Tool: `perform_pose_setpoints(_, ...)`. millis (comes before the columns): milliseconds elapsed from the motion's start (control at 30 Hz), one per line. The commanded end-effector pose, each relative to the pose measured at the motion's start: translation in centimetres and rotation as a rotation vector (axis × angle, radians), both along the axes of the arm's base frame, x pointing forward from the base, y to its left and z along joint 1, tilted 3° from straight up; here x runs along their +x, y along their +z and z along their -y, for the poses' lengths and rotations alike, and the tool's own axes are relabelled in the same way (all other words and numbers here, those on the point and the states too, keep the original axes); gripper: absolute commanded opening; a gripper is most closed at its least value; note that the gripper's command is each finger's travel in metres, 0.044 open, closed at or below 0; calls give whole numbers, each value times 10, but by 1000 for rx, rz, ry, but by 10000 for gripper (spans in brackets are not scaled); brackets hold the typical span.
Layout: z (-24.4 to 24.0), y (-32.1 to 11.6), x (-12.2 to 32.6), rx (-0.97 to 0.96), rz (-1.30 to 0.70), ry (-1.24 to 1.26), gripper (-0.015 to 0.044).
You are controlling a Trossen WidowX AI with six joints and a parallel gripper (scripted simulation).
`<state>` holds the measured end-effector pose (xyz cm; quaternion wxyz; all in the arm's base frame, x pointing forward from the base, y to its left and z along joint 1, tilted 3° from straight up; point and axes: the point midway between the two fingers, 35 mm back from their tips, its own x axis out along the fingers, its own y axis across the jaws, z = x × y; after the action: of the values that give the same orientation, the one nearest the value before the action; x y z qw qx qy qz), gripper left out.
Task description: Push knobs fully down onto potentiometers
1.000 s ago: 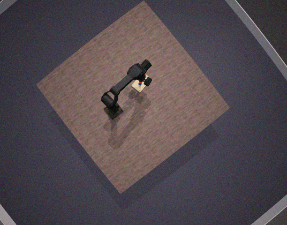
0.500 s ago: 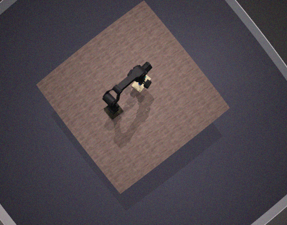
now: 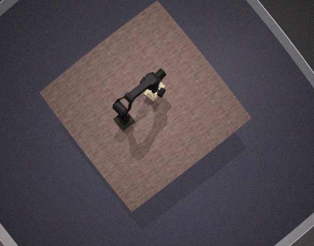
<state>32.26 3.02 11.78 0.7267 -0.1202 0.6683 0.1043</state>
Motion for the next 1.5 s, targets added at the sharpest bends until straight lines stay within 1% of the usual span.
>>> perform_pose_setpoints(0,1,-6,0,-7,-7,-5,0)
perform_pose_setpoints(1467,1,-10,0,-7,-7,-5,0)
